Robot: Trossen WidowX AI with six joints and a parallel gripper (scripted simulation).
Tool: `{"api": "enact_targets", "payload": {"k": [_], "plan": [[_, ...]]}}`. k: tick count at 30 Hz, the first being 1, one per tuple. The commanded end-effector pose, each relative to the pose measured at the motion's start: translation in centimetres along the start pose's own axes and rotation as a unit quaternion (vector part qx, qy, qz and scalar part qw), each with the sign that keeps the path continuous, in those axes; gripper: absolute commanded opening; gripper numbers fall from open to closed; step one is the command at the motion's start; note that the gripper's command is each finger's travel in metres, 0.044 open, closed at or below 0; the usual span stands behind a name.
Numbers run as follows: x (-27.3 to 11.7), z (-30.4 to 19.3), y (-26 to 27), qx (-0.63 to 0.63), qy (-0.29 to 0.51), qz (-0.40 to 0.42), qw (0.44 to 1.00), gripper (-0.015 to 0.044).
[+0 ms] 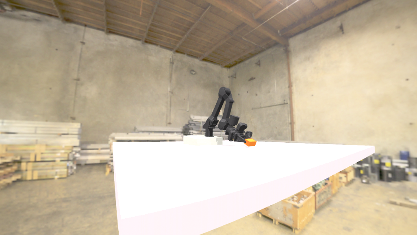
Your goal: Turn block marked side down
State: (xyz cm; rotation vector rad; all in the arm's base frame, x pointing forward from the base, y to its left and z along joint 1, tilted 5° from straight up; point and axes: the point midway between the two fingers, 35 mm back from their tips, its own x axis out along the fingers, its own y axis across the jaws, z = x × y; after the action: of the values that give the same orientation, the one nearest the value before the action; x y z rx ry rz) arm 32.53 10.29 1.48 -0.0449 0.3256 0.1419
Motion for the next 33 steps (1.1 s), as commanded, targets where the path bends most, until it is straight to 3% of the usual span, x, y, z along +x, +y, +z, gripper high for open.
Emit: {"api": "enact_targets", "payload": {"k": [1,5,33], "plan": [[-0.01,0.02,-0.05,-0.003,-0.001,-0.002,1.000,0.0341],[-0.01,0.02,-0.05,-0.003,-0.001,-0.002,1.000,0.0440],[-0.01,0.02,-0.05,-0.003,-0.001,-0.002,1.000,0.0440]]}}
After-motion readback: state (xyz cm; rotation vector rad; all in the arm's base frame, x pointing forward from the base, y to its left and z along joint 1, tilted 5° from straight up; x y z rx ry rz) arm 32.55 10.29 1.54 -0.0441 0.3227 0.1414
